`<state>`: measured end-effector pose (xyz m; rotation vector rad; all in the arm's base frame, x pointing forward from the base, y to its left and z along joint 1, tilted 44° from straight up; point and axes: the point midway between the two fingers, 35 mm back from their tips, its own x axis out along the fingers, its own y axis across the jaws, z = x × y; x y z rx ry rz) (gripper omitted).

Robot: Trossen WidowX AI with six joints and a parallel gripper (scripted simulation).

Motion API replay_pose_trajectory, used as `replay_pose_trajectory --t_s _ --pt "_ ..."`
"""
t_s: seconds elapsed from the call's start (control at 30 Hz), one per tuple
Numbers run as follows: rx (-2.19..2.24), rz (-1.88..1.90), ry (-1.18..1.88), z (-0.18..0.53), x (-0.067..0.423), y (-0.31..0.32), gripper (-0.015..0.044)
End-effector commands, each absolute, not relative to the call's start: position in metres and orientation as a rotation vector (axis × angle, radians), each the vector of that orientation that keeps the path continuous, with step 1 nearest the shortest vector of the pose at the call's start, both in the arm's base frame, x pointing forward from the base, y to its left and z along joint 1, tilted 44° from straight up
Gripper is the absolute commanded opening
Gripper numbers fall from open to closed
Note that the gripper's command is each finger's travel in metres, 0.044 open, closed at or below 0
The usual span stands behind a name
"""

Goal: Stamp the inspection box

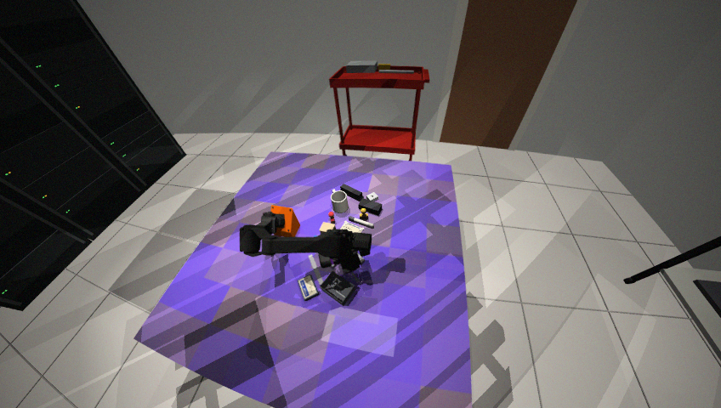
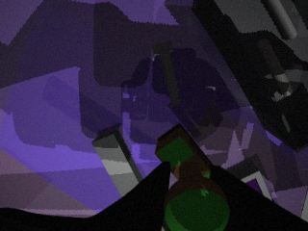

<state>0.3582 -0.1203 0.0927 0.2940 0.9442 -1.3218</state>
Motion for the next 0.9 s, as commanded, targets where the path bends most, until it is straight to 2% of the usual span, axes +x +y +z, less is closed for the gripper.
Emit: replay_pose_trajectory --t_s 0.0,0.5,0.8,0.87 --pt "0.285 -1.325 0.946 0.087 0.357 -0.127 0.0" --pt "0.283 -1.326 0.944 0.073 0.354 -0.141 0.0" --pt "0.292 -1.324 0.943 0.076 0.355 -0.138 0.0236" --pt "0.292 -1.324 0.943 0.076 0.355 -0.138 0.0252"
